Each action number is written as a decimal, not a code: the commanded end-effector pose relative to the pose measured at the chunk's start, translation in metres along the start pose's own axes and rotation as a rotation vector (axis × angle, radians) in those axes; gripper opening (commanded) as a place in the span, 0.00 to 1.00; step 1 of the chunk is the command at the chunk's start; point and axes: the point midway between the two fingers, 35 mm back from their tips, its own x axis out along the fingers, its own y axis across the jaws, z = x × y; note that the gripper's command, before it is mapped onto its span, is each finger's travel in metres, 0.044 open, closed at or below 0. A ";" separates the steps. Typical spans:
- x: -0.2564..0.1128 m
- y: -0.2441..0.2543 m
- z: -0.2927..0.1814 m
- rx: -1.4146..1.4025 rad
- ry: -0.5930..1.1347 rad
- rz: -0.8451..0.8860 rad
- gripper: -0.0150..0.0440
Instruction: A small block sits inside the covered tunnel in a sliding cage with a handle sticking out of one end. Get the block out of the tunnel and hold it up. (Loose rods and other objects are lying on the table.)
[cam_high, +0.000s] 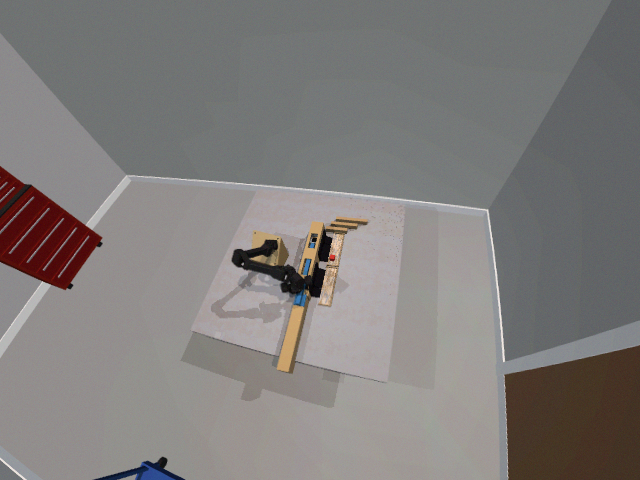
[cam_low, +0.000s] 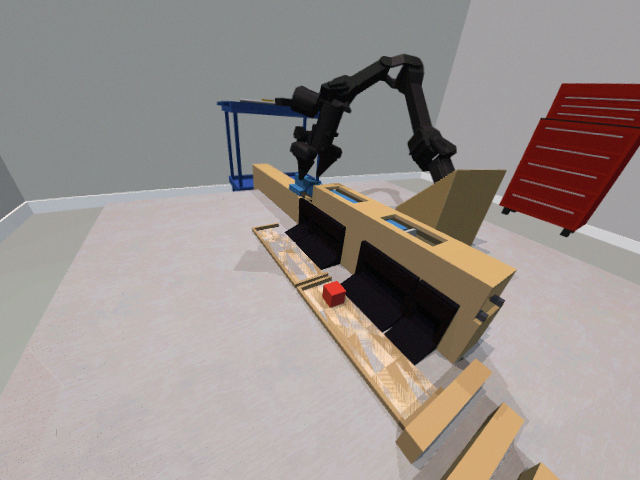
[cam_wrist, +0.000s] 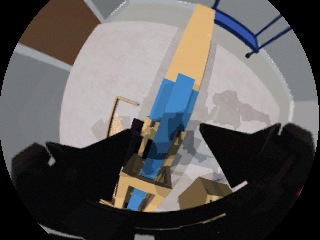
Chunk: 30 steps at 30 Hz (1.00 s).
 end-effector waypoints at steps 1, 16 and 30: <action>-0.004 0.006 -0.002 -0.624 -0.010 0.020 1.00; -0.010 0.014 -0.004 -1.623 -0.057 0.046 1.00; -0.007 0.010 -0.011 -2.355 -0.039 0.031 1.00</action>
